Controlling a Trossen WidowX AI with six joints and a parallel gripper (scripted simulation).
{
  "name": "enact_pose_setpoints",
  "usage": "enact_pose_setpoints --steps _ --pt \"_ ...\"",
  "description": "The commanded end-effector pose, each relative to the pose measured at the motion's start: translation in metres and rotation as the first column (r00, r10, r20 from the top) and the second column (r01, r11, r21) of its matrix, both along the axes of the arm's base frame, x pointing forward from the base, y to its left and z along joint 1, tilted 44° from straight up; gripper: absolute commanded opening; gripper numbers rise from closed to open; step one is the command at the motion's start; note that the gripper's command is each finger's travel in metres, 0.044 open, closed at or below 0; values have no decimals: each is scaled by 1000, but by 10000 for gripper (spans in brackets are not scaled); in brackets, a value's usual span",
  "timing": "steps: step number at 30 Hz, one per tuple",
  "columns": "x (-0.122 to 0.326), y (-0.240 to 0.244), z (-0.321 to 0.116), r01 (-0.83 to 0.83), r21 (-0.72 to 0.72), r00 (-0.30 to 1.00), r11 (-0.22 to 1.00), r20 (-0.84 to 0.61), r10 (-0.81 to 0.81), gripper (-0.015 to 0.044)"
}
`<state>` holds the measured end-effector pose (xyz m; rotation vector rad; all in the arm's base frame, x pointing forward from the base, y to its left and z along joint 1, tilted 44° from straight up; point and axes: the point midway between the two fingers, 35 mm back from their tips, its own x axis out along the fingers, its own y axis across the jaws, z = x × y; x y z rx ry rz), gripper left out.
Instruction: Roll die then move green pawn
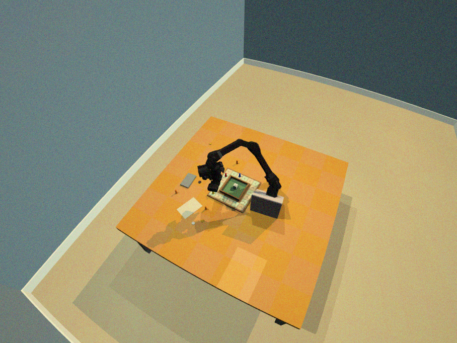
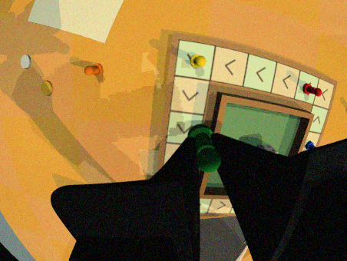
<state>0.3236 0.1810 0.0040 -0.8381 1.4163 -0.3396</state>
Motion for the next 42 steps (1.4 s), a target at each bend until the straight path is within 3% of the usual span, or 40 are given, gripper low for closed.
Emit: enact_pose_setpoints --steps 1,42 --pt "-1 2 6 9 8 1000 1000 4 -9 0" --pt "-116 -62 -30 8 8 1000 1000 -3 -8 0"
